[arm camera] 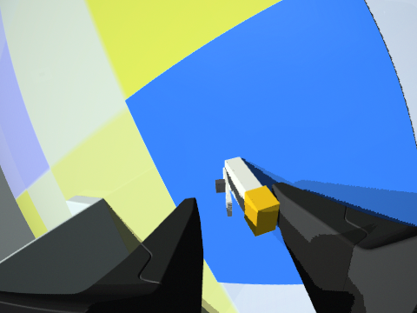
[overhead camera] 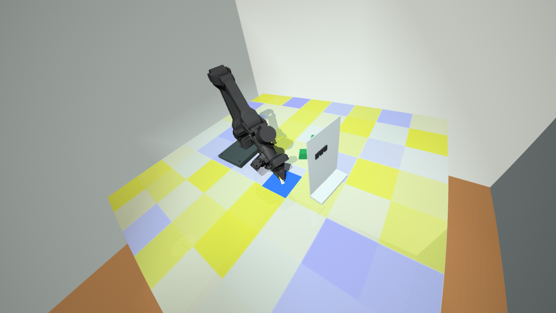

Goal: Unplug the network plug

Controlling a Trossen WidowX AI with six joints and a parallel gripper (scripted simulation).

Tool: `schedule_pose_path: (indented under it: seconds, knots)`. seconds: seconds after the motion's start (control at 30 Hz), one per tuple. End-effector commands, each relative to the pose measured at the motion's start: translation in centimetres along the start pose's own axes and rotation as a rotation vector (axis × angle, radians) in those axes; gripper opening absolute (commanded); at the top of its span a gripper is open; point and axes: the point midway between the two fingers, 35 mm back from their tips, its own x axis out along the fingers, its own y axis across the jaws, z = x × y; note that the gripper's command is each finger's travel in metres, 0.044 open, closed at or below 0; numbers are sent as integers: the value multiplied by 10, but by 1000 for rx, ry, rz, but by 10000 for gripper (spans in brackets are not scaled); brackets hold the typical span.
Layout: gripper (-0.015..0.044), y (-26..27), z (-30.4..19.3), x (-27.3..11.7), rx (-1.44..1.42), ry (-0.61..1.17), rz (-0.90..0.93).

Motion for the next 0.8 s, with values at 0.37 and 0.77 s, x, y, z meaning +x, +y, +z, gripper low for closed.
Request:
schedule_pose_path:
  seconds: [0.37, 0.77]
  knots:
    - [156, 1, 0, -11, 1, 0, -1]
    - [156, 1, 0, -23, 2, -1, -3]
